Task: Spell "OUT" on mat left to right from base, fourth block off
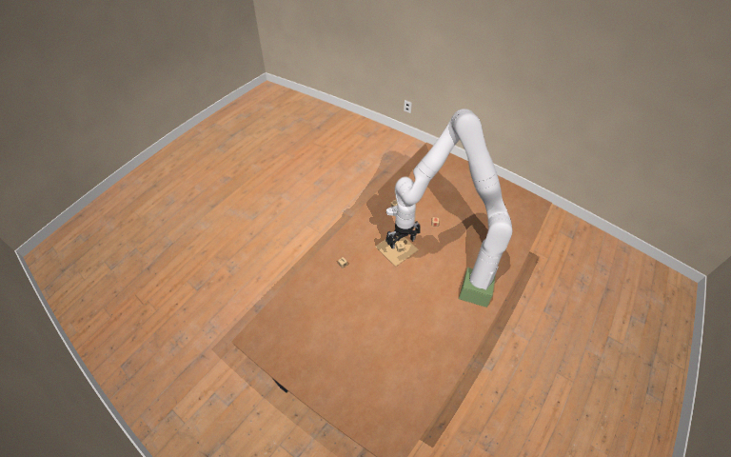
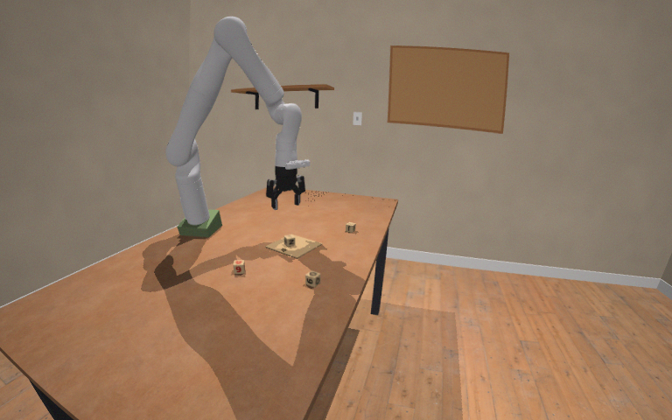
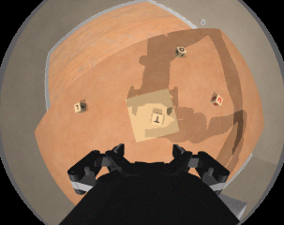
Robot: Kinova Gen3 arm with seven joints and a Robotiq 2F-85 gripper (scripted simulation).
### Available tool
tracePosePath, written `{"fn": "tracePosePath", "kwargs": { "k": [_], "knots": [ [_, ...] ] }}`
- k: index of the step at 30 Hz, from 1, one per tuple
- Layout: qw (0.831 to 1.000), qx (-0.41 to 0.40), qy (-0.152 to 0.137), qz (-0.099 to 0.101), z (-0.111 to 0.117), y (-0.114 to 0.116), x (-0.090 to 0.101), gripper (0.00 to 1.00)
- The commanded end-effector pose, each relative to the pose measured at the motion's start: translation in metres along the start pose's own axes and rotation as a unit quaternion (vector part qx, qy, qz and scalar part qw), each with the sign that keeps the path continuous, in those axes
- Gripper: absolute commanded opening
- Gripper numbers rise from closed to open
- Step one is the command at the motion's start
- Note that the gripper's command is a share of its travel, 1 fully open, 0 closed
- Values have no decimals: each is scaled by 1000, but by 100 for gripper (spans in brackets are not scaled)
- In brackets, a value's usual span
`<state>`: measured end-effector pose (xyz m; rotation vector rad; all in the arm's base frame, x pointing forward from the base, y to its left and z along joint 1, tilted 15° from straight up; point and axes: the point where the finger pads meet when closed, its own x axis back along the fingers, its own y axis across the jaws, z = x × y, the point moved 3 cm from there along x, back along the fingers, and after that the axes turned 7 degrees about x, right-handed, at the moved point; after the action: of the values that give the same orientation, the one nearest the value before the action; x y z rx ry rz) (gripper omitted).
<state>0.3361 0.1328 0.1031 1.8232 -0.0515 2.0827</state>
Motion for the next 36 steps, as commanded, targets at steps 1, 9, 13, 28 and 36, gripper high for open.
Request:
{"fn": "tracePosePath", "kwargs": {
  "k": [1,9,13,28,36],
  "knots": [
    [1000,-1,2,2,1,0,2,100],
    [1000,-1,1,2,-2,6,2,100],
    [1000,-2,1,1,-4,11,1,100],
    [1000,-2,0,1,-8,20,1,100],
    [1000,-2,0,1,-9,22,1,100]
  ]
}}
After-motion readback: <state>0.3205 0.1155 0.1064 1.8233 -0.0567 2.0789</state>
